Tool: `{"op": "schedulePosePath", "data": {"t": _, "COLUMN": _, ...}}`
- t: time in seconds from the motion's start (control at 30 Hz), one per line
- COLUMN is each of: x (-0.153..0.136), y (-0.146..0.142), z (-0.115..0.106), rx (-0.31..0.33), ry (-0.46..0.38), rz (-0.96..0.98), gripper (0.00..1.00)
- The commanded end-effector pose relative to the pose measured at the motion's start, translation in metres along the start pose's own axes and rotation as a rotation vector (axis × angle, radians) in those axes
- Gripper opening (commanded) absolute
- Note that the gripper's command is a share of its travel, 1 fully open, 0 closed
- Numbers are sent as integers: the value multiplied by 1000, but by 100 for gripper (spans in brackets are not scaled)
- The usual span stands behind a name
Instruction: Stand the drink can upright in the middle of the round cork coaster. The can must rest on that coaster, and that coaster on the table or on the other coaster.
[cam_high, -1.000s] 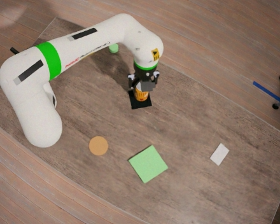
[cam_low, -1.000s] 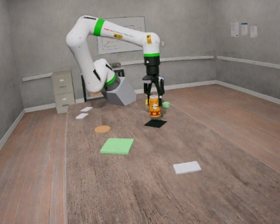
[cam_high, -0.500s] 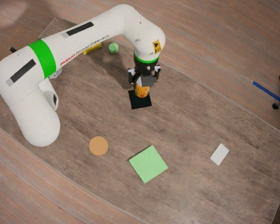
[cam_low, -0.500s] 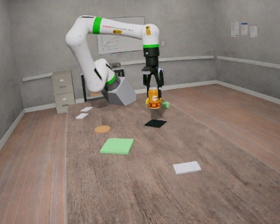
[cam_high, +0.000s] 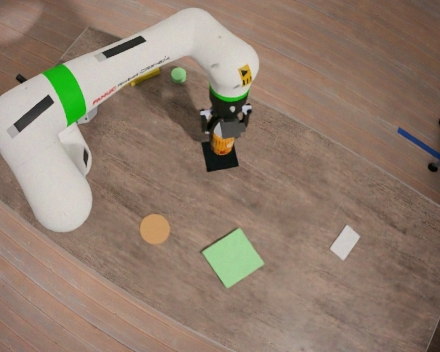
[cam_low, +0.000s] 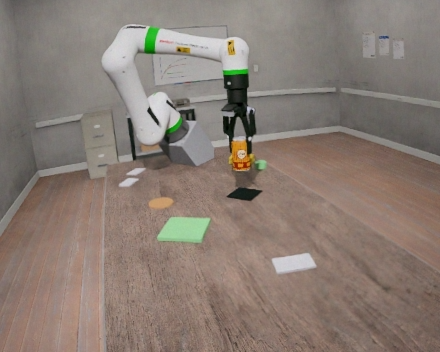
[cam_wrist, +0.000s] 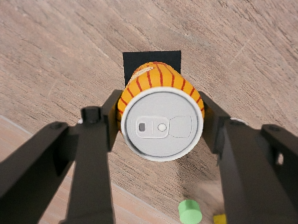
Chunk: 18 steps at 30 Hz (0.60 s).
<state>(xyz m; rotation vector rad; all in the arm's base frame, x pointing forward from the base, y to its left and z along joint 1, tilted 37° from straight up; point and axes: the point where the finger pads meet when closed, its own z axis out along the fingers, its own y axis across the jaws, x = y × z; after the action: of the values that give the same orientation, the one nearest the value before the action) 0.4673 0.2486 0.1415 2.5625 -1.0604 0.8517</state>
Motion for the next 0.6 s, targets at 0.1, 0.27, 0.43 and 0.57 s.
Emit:
{"op": "schedulePosePath", "data": {"t": 0.1, "x": 8, "y": 4, "z": -1, "rx": 2, "ry": -1, "rz": 0, "gripper": 10}}
{"op": "schedulePosePath", "data": {"t": 0.27, "x": 19, "y": 11, "z": -2, "rx": 2, "ry": -2, "rz": 0, "gripper": 10}}
{"op": "schedulePosePath", "data": {"t": 0.43, "x": 35, "y": 22, "z": -4, "rx": 2, "ry": -4, "rz": -1, "gripper": 10}}
{"op": "schedulePosePath", "data": {"t": 0.57, "x": 50, "y": 33, "z": -4, "rx": 2, "ry": -5, "rz": -1, "gripper": 10}}
